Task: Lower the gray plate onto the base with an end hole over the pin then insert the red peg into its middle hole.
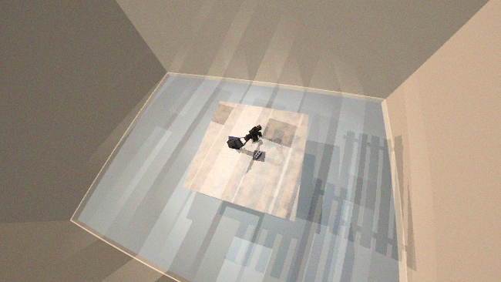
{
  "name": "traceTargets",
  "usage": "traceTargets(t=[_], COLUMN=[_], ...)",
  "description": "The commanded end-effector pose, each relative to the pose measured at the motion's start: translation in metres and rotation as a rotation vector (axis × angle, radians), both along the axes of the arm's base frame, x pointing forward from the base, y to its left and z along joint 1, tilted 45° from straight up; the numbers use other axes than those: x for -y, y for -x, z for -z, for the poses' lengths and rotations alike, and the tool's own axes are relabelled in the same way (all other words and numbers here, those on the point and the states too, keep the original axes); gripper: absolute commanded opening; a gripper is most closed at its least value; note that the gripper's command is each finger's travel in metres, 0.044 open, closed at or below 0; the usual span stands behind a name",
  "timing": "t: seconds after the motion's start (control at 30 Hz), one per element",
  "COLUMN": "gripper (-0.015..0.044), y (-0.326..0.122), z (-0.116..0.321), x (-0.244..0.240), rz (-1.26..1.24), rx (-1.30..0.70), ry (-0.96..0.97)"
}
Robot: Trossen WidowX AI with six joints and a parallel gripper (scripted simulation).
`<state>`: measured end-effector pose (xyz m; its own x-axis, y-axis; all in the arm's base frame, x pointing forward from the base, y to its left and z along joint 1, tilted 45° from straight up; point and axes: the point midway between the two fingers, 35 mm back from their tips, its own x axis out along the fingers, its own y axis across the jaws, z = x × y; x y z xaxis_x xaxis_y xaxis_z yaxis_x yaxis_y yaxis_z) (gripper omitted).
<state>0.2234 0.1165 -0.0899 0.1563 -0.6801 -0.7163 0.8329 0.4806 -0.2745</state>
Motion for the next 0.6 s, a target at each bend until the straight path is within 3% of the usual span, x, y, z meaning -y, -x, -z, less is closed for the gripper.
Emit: traceTargets(t=[0.0,0.57], gripper=[0.0000,0.0000], y=[0.000,0.005], z=[-0.008,-0.044], x=[-0.010,-0.049], rz=[0.003,0.003], rx=[0.004,0.003], ry=[-0.009,-0.011])
